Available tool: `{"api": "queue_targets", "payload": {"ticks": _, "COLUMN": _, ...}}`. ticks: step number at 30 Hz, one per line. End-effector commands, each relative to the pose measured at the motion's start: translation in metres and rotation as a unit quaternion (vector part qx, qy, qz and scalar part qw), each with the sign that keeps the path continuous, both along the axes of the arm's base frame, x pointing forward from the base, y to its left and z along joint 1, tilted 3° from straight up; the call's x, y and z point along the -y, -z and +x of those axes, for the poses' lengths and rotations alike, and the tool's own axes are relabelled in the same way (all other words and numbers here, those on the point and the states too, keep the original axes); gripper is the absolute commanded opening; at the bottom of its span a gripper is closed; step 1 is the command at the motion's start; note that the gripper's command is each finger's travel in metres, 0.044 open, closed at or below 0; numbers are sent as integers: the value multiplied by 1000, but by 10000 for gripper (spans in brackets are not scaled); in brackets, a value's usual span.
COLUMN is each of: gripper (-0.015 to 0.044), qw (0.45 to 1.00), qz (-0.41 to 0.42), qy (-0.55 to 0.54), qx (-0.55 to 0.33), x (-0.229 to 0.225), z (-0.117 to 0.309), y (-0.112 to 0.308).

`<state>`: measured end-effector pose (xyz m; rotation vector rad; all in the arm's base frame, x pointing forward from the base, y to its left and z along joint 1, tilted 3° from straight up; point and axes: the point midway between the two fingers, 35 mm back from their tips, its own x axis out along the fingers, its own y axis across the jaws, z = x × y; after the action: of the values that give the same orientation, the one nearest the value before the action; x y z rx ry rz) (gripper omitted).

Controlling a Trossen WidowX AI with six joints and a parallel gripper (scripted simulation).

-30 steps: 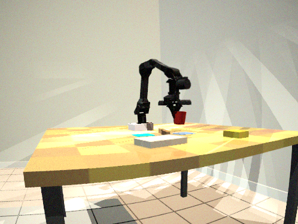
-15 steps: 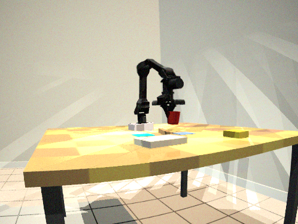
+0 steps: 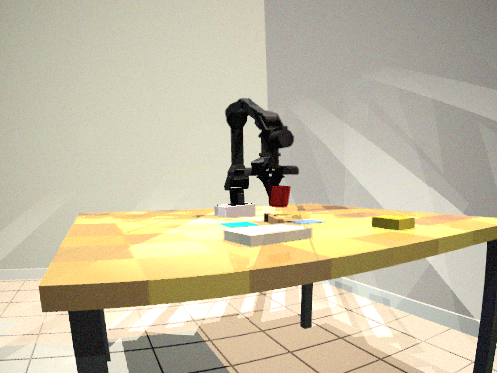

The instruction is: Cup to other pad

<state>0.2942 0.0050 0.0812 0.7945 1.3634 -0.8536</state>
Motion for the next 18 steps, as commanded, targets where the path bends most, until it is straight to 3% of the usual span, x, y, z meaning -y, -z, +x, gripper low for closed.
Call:
{"api": "queue_targets", "payload": {"ticks": 1, "gripper": 0, "qw": 1000, "qz": -2, "qy": -2, "qx": 0, "x": 8, "z": -4, "y": -1}}
{"api": "queue_targets", "payload": {"ticks": 18, "gripper": 0, "qw": 1000, "qz": -4, "qy": -2, "qx": 0, "x": 43, "z": -12, "y": -3}}
